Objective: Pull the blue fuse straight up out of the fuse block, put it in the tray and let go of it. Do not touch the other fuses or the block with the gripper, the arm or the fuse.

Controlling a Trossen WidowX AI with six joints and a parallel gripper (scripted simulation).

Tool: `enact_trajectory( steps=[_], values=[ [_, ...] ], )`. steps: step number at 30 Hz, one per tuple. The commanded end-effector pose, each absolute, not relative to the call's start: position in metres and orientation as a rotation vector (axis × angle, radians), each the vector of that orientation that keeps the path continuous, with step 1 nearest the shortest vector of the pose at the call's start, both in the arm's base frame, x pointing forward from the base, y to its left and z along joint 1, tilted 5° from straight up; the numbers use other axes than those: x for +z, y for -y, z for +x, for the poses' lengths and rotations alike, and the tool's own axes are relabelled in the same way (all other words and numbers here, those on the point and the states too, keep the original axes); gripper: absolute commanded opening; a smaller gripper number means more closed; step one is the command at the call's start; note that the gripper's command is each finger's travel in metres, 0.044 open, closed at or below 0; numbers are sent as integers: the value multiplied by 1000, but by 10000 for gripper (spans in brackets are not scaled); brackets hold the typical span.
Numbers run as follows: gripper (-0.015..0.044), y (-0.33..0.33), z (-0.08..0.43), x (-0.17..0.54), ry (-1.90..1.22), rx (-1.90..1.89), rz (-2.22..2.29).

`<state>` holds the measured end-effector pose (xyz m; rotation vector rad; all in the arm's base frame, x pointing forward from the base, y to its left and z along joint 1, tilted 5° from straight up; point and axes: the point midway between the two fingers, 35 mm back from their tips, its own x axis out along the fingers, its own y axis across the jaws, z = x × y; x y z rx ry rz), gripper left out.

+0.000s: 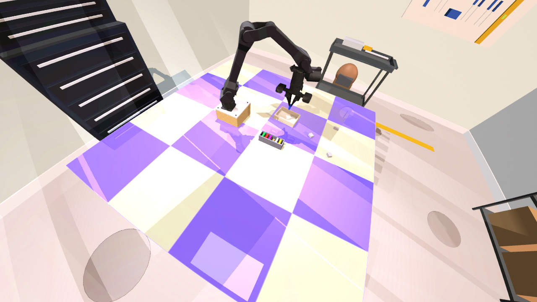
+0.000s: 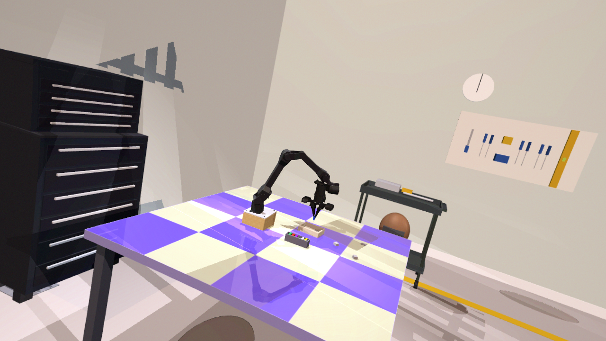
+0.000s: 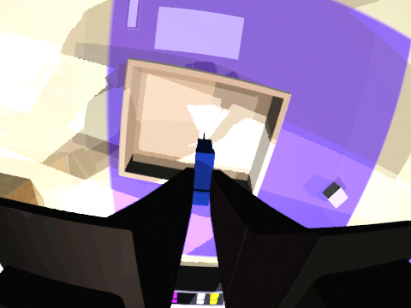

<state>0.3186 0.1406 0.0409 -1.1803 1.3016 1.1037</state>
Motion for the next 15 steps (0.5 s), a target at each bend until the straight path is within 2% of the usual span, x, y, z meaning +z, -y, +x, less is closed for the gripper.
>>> enact_trajectory(
  steps=[1,15],
  values=[
    [0,-142,318,34,-1308,1104,-1175],
    [0,-141,318,12,-1308,1104,-1176]
  ],
)
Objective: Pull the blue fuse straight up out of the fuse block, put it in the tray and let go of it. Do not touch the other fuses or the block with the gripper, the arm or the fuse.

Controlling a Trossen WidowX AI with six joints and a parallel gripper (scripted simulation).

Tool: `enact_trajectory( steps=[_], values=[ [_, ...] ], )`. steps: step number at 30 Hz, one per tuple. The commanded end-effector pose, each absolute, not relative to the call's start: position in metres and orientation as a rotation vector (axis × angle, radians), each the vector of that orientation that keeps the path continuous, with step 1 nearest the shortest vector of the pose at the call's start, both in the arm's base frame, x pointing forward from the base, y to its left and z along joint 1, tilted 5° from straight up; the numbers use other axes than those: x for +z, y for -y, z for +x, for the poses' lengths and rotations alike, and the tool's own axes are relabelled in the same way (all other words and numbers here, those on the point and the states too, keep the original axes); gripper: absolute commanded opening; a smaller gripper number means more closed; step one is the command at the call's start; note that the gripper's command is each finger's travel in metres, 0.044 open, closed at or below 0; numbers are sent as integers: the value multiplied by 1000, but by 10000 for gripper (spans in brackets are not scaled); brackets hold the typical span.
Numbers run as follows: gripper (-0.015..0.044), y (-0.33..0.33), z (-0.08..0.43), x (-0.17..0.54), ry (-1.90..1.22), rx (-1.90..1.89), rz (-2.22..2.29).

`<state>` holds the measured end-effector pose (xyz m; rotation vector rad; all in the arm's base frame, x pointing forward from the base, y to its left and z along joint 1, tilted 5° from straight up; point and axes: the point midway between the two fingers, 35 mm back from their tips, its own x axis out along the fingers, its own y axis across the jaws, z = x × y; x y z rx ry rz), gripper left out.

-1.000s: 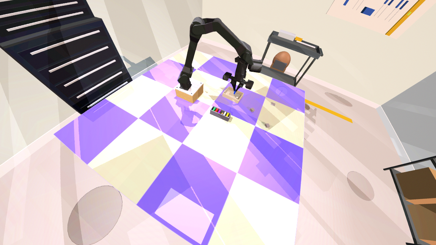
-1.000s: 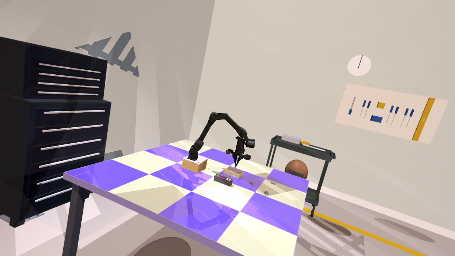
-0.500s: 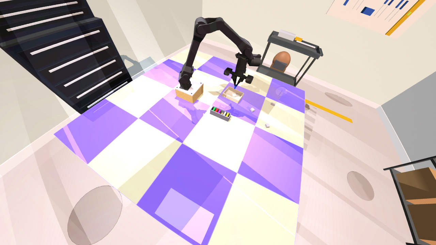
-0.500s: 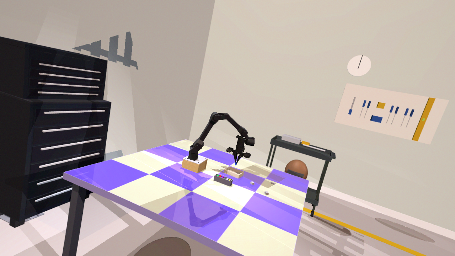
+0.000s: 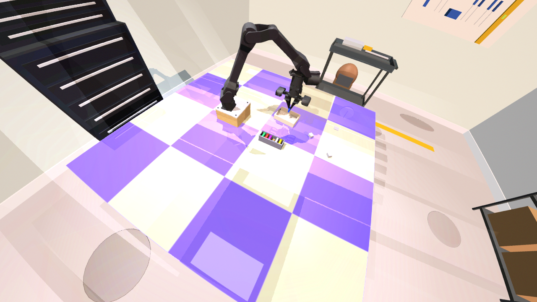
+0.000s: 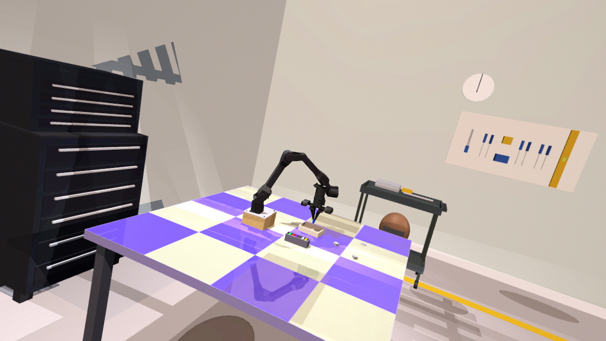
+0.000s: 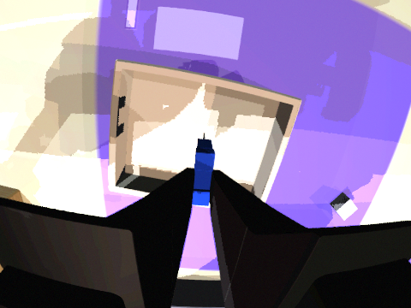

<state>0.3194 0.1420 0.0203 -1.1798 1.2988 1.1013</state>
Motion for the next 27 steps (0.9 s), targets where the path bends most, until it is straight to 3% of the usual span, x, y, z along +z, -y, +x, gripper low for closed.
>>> enact_trajectory(
  steps=[1,12,24,27],
  values=[
    [0,-141,318,10,-1308,1104,-1176],
    [0,-140,317,0,-1308,1104,-1176],
    [315,-140,318,4,-1303,1101,-1178],
    [330,-142,318,28,-1306,1103,-1176]
  ],
)
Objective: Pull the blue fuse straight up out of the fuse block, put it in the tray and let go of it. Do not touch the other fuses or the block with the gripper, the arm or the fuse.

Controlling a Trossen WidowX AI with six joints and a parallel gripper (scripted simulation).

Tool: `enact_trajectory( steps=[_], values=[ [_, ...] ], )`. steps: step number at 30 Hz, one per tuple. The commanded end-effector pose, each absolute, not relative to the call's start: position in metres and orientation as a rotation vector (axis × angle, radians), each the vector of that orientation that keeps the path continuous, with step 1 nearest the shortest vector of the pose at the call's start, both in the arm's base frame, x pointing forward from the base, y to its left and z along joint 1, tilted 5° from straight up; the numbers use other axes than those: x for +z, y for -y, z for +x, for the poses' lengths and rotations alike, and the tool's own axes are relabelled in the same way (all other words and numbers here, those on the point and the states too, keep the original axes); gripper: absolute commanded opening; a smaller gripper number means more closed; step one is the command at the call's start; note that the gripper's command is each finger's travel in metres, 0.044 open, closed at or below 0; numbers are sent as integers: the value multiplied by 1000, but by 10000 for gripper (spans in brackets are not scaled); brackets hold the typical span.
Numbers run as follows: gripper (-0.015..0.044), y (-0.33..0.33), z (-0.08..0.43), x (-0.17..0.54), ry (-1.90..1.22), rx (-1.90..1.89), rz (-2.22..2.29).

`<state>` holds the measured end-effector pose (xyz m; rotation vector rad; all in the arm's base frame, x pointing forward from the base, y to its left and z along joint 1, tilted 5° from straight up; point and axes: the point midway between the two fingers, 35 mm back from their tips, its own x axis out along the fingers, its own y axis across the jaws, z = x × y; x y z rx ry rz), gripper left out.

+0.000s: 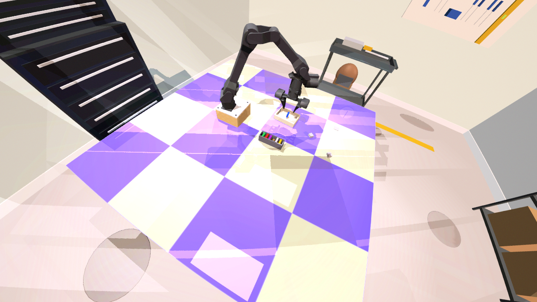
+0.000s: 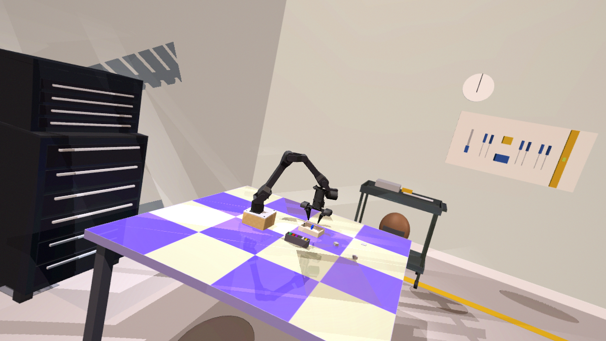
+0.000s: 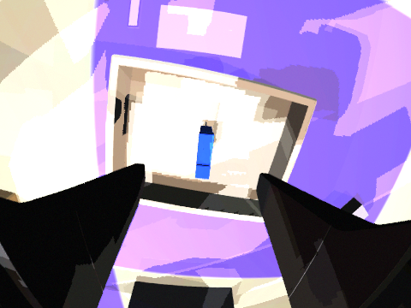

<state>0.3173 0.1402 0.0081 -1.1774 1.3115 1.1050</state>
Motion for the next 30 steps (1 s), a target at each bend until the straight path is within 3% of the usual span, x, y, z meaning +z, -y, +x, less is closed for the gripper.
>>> enact_trajectory(
  steps=[1,30],
  values=[
    [330,-143,318,37,-1307,1104,-1176],
    [330,-142,318,39,-1303,1103,-1180]
  ],
)
